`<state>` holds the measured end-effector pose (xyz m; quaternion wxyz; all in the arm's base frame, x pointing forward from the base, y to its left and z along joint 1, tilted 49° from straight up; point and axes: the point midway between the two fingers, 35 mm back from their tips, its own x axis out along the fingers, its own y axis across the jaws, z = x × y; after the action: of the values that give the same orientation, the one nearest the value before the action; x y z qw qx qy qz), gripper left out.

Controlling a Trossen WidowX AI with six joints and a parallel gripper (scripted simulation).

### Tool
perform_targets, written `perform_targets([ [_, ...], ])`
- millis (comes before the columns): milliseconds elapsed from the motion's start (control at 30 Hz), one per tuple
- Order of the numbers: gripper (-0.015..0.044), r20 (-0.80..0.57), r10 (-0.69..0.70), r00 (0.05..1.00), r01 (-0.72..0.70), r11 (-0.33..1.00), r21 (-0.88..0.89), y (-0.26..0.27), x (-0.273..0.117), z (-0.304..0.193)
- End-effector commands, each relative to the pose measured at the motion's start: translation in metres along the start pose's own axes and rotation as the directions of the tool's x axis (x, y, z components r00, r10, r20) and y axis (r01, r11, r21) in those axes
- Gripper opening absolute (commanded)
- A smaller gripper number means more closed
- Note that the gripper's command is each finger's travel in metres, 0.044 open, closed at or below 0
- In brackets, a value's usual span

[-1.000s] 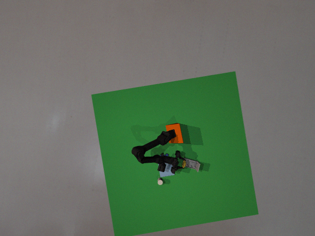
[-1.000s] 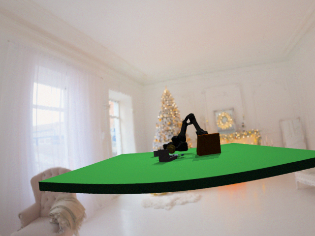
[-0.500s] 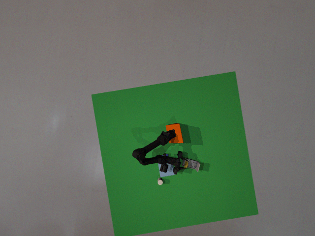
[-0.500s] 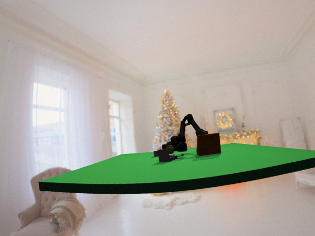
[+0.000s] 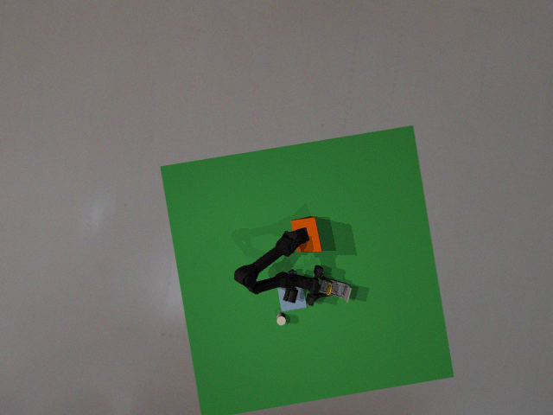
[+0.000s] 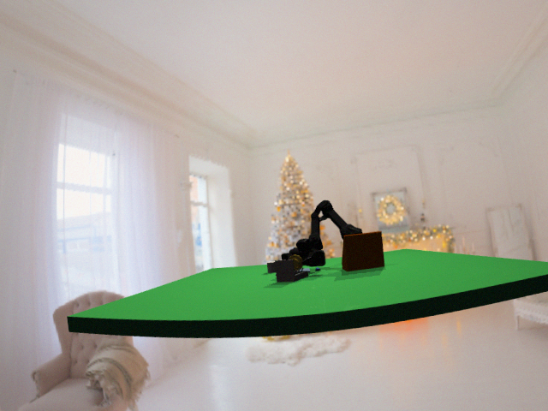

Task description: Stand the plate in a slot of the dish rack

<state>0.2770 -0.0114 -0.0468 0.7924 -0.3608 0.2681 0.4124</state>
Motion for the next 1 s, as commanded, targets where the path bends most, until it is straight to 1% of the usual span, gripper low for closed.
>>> perform_targets([
  [0, 0.0000, 0.004, -0.002, 1.000, 0.002, 1.000, -0.002, 0.0004, 0.0019, -0.0103],
  [433, 0.0000, -0.004, 0.002, 1.000, -0.002, 1.000, 0.007, 0.0015, 0.0007, -0.0059],
  [933, 0.0394, -0.003, 0.001, 1.000, -0.001, 1.000, 0.002, 0.0011, 0.0008, -0.0060],
  [967, 0.0400, -0.003, 0.001, 1.000, -0.001, 1.000, 0.002, 0.0011, 0.0008, -0.0060],
])
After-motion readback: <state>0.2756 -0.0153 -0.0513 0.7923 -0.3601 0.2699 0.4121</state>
